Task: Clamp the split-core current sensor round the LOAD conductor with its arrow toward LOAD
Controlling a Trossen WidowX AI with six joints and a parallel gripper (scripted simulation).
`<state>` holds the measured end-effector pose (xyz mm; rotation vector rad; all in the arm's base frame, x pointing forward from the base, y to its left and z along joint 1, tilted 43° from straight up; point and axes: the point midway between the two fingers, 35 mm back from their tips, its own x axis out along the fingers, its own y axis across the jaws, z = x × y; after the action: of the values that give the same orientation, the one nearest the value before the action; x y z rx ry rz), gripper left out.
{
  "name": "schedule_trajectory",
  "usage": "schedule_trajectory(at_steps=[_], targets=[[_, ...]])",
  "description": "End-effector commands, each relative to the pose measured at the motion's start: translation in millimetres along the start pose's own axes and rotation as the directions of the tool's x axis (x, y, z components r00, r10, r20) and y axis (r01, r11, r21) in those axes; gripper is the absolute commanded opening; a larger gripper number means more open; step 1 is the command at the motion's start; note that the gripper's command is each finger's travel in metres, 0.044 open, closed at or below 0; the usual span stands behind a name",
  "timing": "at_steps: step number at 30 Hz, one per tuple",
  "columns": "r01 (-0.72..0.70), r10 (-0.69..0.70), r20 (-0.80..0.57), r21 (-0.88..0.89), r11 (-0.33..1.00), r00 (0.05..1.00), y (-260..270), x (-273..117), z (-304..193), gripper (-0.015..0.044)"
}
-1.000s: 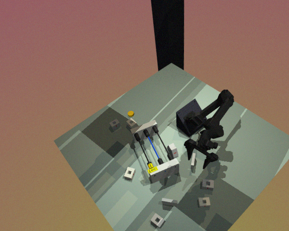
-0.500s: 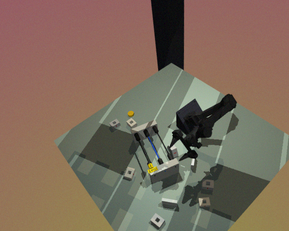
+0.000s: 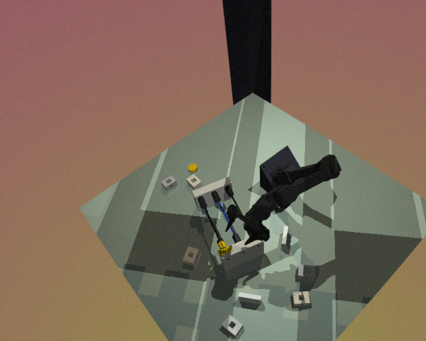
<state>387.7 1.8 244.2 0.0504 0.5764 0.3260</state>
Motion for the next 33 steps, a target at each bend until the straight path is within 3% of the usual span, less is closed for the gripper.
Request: schedule_trajectory(at_steps=[1,7,33], targets=[[-0.186,0.220,-0.195,0.176,0.967,0.956,-16,27,-22,0.0440],[-0.322,0.440,-0.236,0.409,0.854,0.867,-31,38,-31,0.0440],[-0.322,0.446,-0.239,0.421,0.848,0.863,-31,38,-34,0.0440]])
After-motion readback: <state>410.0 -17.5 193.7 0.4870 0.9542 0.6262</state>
